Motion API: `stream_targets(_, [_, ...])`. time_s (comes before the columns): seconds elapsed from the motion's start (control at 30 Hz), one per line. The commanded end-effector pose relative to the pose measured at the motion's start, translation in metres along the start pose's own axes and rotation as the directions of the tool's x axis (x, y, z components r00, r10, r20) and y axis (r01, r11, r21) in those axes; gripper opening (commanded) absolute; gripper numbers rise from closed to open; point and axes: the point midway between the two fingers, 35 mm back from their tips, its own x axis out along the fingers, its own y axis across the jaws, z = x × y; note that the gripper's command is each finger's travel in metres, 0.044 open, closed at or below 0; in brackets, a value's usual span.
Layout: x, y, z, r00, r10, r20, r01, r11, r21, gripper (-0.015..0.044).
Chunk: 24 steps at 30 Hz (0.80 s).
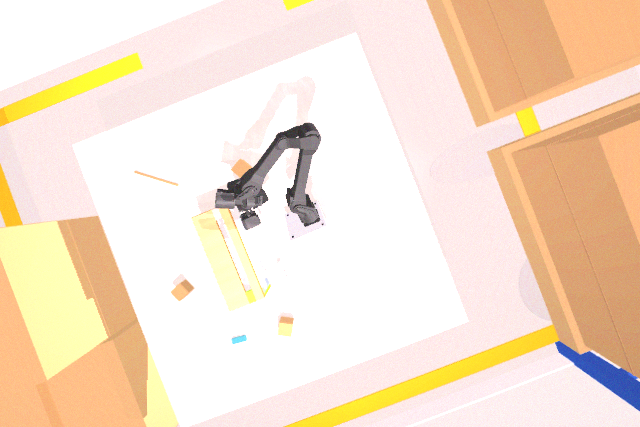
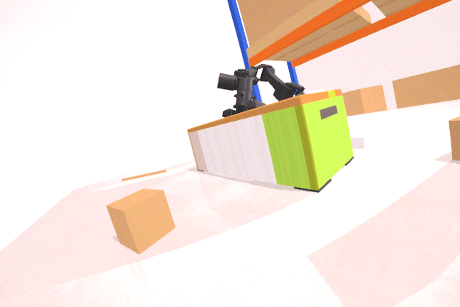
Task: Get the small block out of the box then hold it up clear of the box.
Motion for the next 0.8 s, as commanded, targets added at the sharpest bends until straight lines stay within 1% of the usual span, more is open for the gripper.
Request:
stream_targets(0.0, [0.004, -0.002, 0.002, 1.000, -0.006, 0.002, 0.006, 1.000, 0.011, 0.0285])
stream_targets(0.77, [0.038, -0.006, 0.017, 1.000, -0.009, 0.004, 0.009, 1.000, 0.013, 0.0285])
